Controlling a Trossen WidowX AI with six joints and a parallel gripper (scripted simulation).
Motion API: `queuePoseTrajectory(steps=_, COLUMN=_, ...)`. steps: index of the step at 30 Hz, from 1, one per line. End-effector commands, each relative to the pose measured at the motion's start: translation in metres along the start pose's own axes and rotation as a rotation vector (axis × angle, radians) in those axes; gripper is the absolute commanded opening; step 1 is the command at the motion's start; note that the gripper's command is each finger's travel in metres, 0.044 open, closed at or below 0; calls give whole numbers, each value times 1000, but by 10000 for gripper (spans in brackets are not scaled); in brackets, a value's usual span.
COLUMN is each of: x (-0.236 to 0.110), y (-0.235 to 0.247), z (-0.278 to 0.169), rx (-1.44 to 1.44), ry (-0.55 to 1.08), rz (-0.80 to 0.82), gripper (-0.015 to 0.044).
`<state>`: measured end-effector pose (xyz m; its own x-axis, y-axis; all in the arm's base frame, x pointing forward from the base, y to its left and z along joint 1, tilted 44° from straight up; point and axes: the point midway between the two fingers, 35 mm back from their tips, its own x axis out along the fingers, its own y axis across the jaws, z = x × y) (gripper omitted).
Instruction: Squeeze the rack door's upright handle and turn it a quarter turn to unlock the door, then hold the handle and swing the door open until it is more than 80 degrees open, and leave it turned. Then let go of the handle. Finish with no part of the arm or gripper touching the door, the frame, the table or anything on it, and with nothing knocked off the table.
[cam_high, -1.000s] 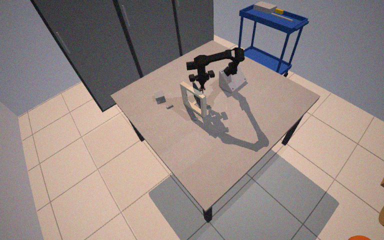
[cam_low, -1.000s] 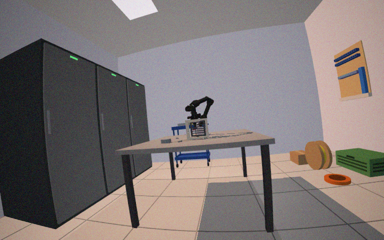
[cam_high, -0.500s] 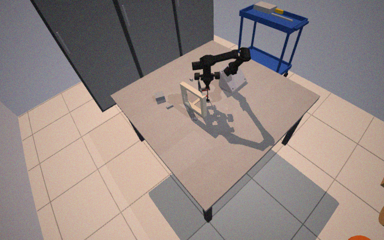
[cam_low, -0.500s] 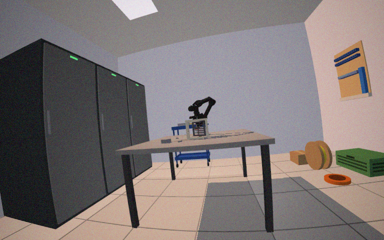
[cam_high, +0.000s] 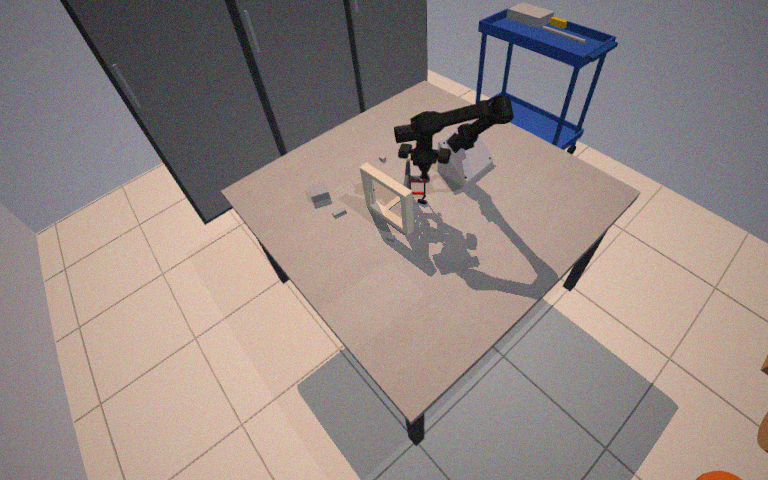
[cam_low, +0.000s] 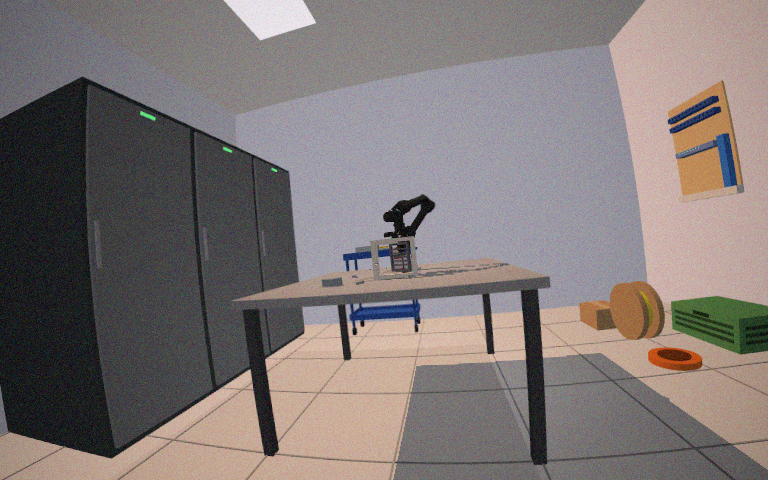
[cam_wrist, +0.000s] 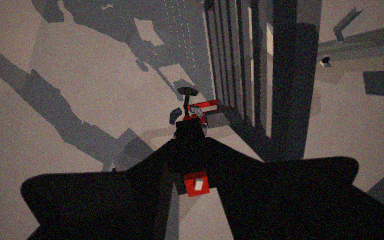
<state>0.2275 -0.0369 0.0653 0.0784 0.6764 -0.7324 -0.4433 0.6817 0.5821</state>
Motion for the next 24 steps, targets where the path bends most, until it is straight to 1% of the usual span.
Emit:
queuePoseTrajectory(steps=1, x=1, y=12, z=3, rx=87, ry=-7, rz=6, gripper=12)
queuePoseTrajectory(steps=24, x=0, y=59, z=23, rx=400, ry=-7, rz=9, gripper=12)
